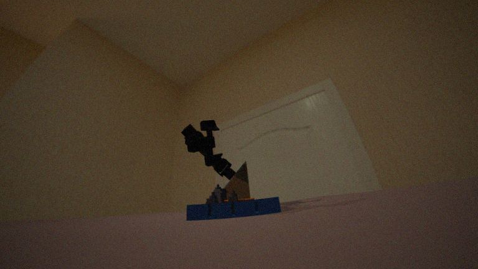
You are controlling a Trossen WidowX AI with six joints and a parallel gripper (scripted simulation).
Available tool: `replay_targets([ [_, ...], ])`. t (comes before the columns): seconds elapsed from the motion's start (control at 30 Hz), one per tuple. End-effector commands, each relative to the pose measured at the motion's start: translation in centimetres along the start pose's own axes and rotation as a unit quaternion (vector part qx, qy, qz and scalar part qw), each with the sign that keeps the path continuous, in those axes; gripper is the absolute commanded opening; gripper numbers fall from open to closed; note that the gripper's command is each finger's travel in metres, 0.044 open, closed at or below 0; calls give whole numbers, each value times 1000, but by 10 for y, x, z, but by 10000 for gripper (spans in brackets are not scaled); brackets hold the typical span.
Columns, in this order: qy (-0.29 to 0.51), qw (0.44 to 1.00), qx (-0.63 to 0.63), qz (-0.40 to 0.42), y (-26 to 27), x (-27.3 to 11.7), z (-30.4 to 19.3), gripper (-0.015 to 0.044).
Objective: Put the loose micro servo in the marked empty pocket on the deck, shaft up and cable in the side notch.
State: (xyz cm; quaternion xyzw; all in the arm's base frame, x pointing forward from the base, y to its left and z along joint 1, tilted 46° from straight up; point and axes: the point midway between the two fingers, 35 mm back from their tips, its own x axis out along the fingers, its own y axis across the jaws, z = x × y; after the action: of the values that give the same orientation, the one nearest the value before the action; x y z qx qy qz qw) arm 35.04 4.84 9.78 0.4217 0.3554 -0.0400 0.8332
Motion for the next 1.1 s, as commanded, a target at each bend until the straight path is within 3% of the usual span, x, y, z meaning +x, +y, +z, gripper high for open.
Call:
replay_targets([
  [0.0, 10, 998, -41, -43, -13, 4, -9, 440],
  [0.53, 64, 962, -186, -188, -60, 4, -37, 440],
  [1.07, 144, 873, -346, -312, -102, -14, -56, 440],
])
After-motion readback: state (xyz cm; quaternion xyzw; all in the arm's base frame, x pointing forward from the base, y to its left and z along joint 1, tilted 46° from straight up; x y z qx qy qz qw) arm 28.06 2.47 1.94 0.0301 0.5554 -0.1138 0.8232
